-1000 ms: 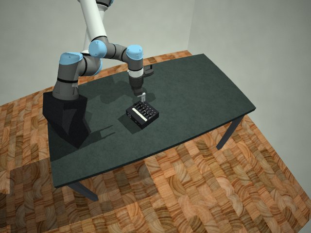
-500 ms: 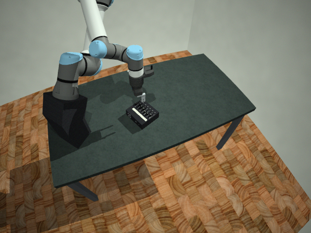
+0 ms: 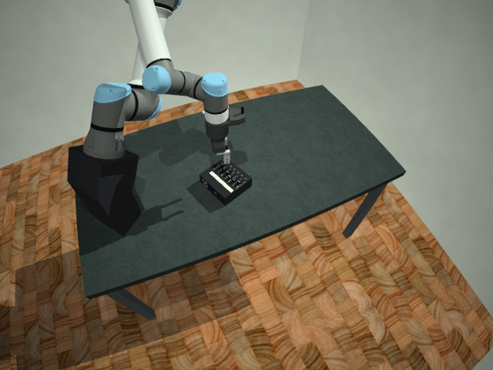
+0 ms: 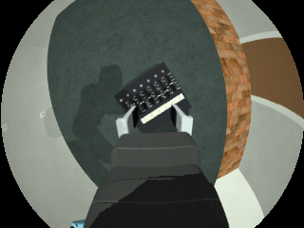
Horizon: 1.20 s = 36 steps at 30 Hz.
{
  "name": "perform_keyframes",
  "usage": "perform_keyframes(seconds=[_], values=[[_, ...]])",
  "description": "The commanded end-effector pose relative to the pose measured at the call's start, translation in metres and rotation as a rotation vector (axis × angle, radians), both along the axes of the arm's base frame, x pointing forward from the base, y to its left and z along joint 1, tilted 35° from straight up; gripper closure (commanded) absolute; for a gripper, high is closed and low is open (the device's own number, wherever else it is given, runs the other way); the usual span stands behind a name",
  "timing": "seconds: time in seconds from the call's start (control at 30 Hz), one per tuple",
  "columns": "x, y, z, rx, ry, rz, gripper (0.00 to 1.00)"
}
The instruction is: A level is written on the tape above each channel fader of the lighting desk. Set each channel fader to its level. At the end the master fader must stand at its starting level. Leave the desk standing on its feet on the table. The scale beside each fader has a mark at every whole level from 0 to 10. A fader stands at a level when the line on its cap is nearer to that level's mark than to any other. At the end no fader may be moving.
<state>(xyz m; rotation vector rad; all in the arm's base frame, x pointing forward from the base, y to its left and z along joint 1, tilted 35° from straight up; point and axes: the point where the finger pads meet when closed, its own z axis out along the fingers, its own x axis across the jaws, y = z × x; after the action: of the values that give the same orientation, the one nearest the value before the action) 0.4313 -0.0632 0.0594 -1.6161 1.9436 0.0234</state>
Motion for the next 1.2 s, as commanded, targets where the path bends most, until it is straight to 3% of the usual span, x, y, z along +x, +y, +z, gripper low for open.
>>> perform_keyframes(seconds=[0.0,0.6,1.1,1.17], values=[[0.003,-0.002,-0.002,0.04,0.04,-0.086,0.0],[0.01,-0.007,-0.015,0.237,0.214,-0.46,0.0],[0.014,-0.007,-0.031,0.49,0.436,-0.942,0.0],[0.014,-0.007,-0.031,0.49,0.436,-0.942,0.0]])
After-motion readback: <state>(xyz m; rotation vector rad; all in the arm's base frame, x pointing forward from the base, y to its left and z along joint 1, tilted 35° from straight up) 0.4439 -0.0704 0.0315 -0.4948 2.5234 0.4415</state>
